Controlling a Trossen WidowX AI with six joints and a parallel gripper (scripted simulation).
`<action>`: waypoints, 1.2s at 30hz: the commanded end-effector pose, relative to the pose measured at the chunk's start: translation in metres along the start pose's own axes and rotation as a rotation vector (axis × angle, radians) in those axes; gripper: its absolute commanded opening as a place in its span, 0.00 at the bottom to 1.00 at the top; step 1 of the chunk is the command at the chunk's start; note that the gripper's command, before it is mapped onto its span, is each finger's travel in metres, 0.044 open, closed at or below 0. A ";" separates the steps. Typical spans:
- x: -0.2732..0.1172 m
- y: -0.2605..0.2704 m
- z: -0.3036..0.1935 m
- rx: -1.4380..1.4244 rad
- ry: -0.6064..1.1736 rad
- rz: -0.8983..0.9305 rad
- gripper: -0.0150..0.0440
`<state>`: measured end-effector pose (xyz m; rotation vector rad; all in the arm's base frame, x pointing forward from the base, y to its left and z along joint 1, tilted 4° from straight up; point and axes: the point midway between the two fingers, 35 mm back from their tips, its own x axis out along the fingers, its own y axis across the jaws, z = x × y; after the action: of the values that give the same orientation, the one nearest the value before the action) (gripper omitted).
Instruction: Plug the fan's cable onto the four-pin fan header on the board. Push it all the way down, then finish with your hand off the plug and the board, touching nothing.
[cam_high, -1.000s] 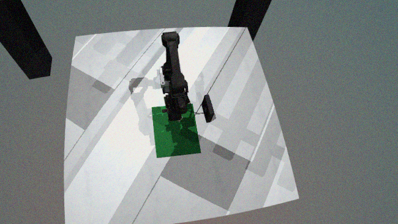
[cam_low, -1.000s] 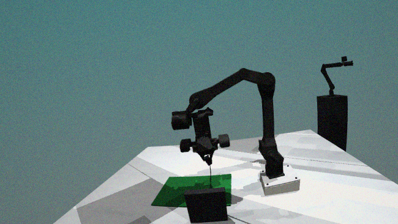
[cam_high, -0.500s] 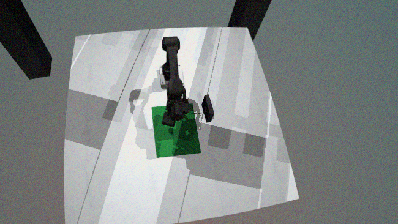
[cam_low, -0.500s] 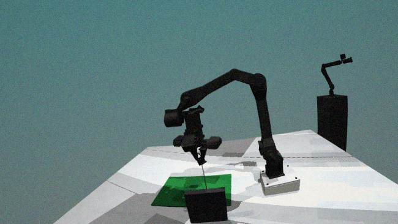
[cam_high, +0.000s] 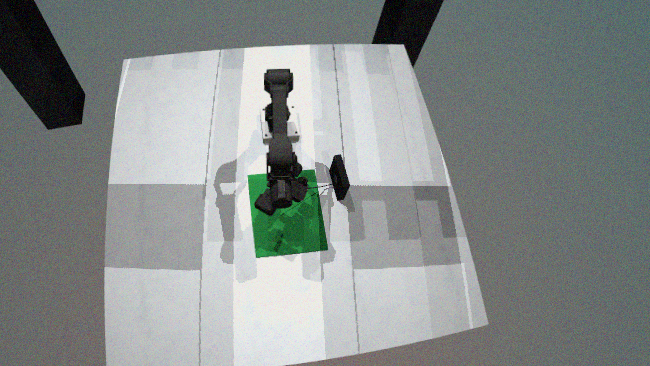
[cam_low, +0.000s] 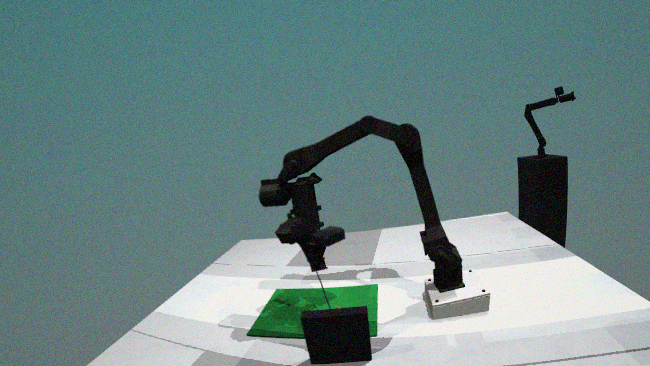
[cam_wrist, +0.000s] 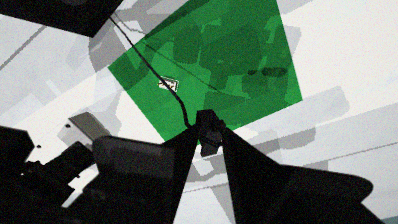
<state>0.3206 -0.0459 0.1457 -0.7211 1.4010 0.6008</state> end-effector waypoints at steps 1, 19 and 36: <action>0.000 -0.002 0.002 0.025 -0.015 0.008 0.25; 0.025 -0.001 0.005 0.030 -0.226 0.114 0.25; 0.041 -0.001 0.006 0.033 -0.448 0.175 0.25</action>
<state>0.3305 -0.0439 0.1107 -0.4325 1.0945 0.7959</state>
